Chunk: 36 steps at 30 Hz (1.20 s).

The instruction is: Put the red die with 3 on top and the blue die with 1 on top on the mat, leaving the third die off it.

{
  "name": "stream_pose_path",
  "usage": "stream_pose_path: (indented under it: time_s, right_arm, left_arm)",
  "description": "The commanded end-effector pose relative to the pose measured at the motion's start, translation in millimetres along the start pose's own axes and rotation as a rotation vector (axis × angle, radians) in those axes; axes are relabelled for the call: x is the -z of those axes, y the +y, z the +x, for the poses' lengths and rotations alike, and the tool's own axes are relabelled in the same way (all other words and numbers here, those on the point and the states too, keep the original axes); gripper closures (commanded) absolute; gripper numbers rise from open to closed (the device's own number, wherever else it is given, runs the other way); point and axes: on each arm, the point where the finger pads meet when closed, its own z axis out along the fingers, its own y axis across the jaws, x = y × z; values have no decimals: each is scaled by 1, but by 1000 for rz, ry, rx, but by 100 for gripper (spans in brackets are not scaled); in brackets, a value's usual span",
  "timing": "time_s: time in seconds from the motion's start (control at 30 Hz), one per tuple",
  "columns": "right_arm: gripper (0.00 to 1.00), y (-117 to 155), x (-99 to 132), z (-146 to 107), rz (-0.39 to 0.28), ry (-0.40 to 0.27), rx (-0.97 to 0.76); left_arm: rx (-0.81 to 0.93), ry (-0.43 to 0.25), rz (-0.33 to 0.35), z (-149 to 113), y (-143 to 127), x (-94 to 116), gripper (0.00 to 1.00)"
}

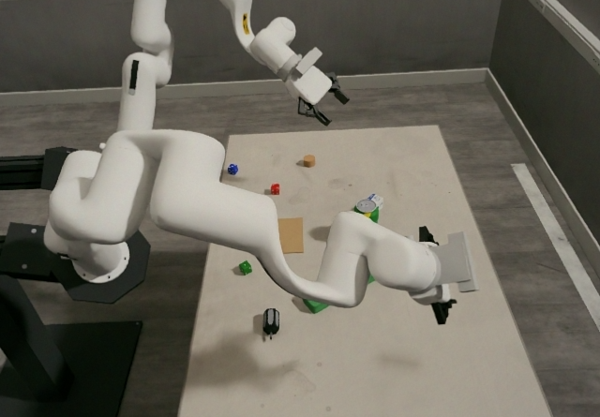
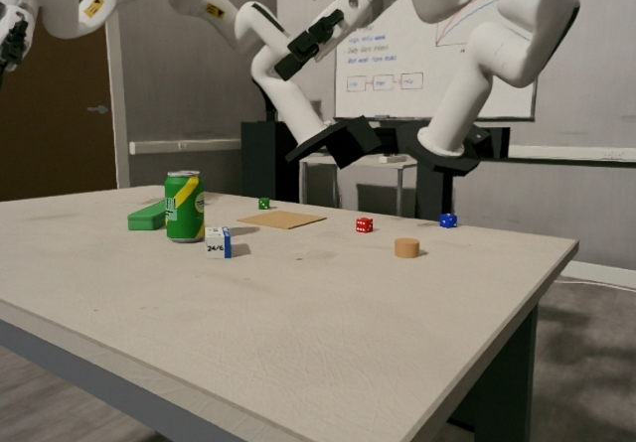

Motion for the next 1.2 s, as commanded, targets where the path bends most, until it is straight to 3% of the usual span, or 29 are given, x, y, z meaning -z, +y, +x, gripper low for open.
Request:
stream_pose_path:
  time_s: [0.0, 0.2, 0.6, 0.73, 1.17]
  right_arm:
    - [0, -1, 2, 2, -1, 5, 2]
    - [0, -1, 2, 2, -1, 5, 2]
    - [0, -1, 2, 2, -1, 5, 2]
    - [0, -1, 2, 2, -1, 5, 2]
    - [0, -1, 2, 2, -1, 5, 2]
  left_arm:
    - [90, -5, 5, 9, 4, -8, 0]
    - [193, -16, 6, 18, 11, -18, 0]
    - [591, -84, 17, 44, 48, -53, 0]
    - [634, -94, 19, 47, 53, -56, 0]
    - [1073, -225, 69, 62, 119, -87, 0]
